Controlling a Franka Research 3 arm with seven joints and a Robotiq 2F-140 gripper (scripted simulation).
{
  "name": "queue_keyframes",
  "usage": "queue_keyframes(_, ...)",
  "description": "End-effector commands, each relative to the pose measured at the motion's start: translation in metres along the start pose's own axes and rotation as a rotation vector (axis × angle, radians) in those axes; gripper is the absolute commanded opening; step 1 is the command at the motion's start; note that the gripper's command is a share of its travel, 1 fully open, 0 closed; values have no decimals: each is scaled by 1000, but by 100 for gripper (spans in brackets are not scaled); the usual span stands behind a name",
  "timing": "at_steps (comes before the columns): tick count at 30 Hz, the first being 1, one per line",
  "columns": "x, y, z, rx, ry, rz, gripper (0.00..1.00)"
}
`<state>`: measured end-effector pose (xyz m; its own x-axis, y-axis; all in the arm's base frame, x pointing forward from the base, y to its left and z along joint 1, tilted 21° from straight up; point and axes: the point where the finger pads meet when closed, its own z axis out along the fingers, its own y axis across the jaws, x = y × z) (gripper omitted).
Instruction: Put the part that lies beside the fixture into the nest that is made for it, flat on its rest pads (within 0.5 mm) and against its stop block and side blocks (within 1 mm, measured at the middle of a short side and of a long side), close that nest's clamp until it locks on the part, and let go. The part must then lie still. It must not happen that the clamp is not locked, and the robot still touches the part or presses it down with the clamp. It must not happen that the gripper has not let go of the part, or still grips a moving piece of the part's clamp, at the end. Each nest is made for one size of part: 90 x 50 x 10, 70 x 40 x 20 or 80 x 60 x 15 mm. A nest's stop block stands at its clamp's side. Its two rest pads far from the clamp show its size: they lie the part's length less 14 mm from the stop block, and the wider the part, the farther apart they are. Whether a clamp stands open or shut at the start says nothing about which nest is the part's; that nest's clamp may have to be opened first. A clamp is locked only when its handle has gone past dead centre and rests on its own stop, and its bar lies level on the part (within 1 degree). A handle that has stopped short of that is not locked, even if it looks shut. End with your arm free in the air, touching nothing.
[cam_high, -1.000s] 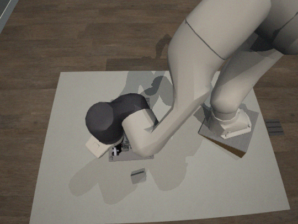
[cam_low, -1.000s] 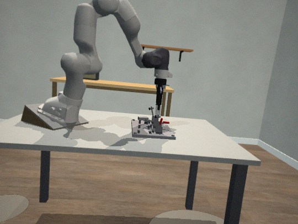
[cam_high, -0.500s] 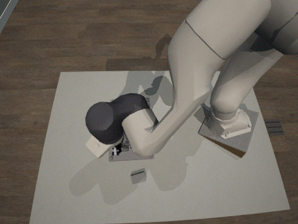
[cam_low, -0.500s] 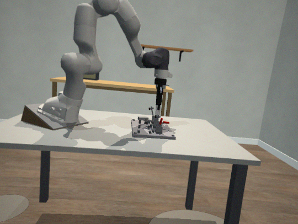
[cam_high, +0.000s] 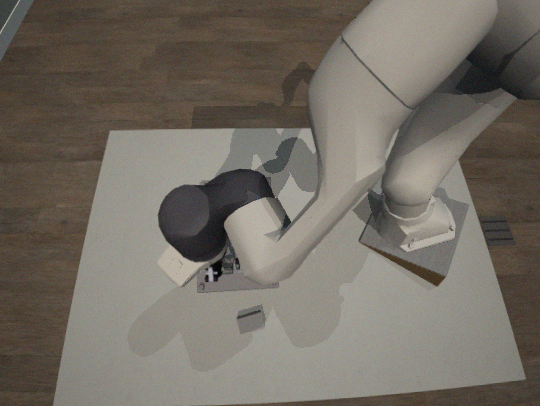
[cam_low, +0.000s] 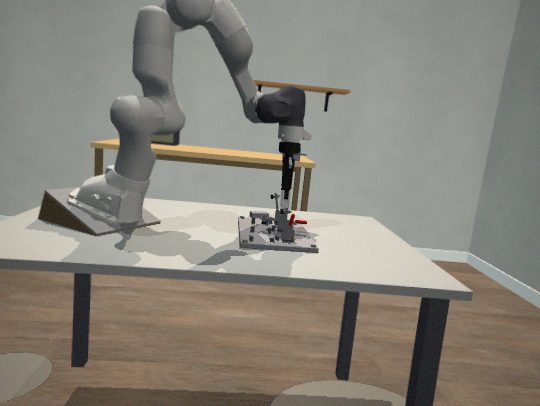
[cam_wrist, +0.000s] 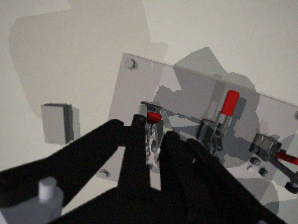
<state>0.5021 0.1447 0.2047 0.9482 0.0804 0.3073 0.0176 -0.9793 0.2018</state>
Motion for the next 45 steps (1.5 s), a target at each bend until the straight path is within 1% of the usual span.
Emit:
queue_keyframes(1, -9, 0, 3, -2, -19, -1, 0)
queue_keyframes(10, -14, 0, 2, -2, -19, -1, 0)
queue_keyframes(40, -14, 0, 2, -2, -19, -1, 0)
queue_keyframes(41, -14, 0, 2, -2, -19, -1, 28)
queue_keyframes(45, -14, 0, 2, -2, -19, -1, 28)
